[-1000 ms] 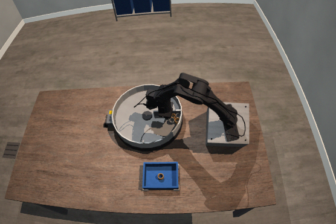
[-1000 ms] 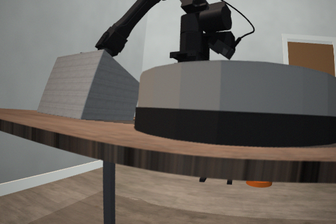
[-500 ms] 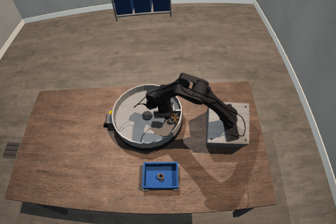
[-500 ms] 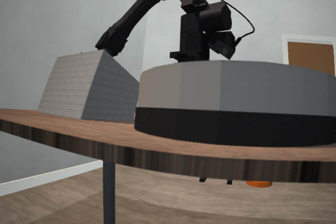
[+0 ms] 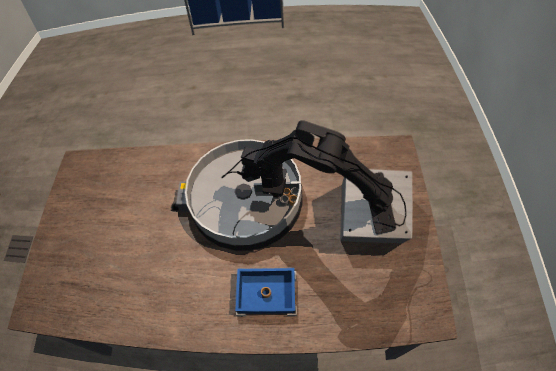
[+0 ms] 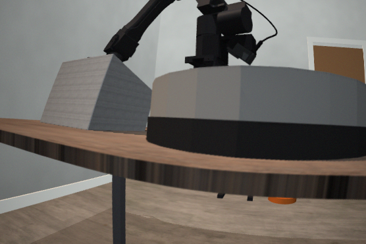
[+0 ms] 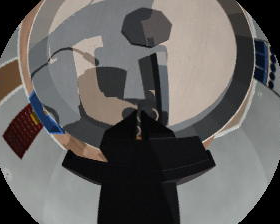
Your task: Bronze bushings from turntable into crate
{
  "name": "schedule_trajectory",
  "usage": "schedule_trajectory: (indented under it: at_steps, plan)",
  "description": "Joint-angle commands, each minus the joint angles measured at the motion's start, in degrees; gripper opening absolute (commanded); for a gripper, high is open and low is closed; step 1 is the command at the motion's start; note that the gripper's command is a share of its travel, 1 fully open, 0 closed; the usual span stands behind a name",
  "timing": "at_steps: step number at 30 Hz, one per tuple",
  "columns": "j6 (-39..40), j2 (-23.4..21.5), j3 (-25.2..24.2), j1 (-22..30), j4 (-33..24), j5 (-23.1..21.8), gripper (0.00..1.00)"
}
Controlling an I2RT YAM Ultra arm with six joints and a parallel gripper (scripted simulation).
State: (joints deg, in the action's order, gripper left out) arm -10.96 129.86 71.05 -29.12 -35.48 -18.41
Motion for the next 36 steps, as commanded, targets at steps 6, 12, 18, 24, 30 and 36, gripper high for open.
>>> schedule_trajectory:
  at_steps: [6,12,18,24,30,36]
  plan:
    - [0.4,0.8,0.3,-0.9,-0.9,1.4,0.00]
    - [0.3,0.7,0.4,-0.9,-1.0,1.4,0.00]
    - [-0.7,-2.6,1.8,-1.4,-2.6,1.4,0.00]
    - [-1.9,-5.6,3.2,-2.5,-7.3,1.6,0.00]
    - [-2.8,-7.7,4.9,-3.4,-11.5,1.6,0.00]
    - [-3.9,-9.6,7.1,-4.4,-15.8,1.7,0.00]
